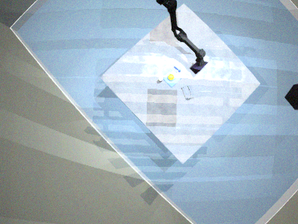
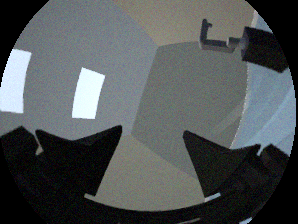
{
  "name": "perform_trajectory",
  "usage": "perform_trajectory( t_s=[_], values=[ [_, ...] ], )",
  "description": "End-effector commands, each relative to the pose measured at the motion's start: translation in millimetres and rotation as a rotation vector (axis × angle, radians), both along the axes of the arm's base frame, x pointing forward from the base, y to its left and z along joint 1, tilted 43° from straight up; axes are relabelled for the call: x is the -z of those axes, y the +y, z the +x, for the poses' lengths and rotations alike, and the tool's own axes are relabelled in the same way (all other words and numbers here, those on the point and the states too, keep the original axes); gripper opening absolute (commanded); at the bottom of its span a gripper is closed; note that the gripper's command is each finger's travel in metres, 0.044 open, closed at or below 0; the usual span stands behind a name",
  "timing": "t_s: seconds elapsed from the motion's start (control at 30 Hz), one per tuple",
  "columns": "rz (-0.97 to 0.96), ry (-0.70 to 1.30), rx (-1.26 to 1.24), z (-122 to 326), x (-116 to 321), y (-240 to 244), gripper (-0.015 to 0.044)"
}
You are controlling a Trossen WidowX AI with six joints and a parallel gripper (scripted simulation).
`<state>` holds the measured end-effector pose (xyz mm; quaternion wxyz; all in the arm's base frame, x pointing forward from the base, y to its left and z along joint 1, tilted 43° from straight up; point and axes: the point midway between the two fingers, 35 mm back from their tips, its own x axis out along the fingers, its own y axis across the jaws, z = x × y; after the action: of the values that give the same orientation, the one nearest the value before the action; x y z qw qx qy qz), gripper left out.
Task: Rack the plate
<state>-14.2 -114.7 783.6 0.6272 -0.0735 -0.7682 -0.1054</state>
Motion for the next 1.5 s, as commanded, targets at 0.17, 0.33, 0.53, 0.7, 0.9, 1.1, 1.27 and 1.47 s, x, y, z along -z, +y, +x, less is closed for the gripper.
perform_trajectory(
  t_s=[0.17, 0.33, 0.53, 0.7, 0.9, 1.1, 1.27, 1.47],
  values=[
    [-0.133, 0.024, -0.015, -5.7, -1.8, 48.7, 0.0400],
    [-0.273, 0.069, -0.025, -5.5, 1.1, 101.8, 0.0400],
    [-0.414, 0.138, -0.022, 2.5, 10.2, 157.5, 0.0400],
    [-0.520, 0.213, -0.017, 15.5, 21.8, 200.3, 0.0400],
    [-0.631, 0.325, -0.006, 38.2, 39.9, 245.6, 0.0400],
    [-0.725, 0.453, 0.009, 67.0, 62.5, 284.9, 0.0400],
    [-0.790, 0.571, 0.026, 94.7, 84.5, 312.3, 0.0400],
    [-0.846, 0.698, 0.048, 126.9, 110.3, 335.5, 0.0400]
  ],
)
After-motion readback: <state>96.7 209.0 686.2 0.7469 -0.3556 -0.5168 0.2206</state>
